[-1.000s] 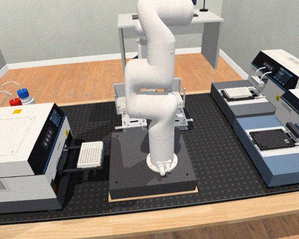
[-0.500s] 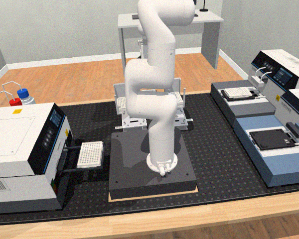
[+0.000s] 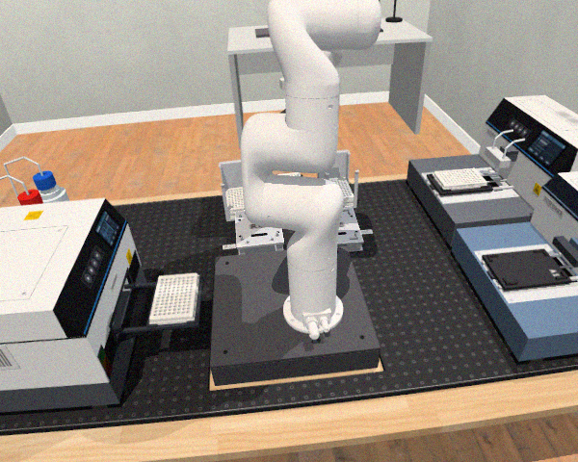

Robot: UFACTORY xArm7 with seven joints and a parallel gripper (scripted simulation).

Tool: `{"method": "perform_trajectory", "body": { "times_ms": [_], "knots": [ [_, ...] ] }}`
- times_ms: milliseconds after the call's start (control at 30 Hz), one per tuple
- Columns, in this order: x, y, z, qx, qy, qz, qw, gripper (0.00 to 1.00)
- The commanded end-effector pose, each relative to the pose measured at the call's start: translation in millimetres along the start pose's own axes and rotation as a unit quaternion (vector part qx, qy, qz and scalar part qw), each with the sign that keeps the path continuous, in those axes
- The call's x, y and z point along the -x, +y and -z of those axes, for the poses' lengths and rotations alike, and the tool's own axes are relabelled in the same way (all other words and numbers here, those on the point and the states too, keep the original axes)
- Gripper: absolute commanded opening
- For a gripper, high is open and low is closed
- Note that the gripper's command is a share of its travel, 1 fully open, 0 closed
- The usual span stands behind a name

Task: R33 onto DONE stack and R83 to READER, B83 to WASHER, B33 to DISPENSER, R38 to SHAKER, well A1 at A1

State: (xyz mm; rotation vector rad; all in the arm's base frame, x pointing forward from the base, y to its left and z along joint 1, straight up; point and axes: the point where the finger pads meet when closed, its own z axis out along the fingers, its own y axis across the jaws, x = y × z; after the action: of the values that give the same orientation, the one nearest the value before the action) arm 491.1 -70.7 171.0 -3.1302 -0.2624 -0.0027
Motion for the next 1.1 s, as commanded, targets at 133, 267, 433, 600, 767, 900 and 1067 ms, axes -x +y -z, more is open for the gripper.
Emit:
{"method": "perform_trajectory", "body": {
  "times_ms": [133,267,433,600,767,900,1067],
  "knots": [
    [12.3,23.5,1.8,0.001,0.002,0.078,0.997,1.0],
    [19.1,35.1,1.8,0.001,0.002,0.078,0.997,1.0],
    [24.1,43.7,1.8,0.001,0.002,0.078,0.997,1.0],
    [32.6,58.1,1.8,0.001,0.002,0.158,0.987,1.0],
    [41.0,72.5,1.8,0.001,0.002,0.165,0.986,1.0],
    [47.8,84.1,1.7,0.001,0.002,0.165,0.986,1.0],
    [52.9,92.7,1.7,0.001,0.002,0.165,0.986,1.0]
  ]
}}
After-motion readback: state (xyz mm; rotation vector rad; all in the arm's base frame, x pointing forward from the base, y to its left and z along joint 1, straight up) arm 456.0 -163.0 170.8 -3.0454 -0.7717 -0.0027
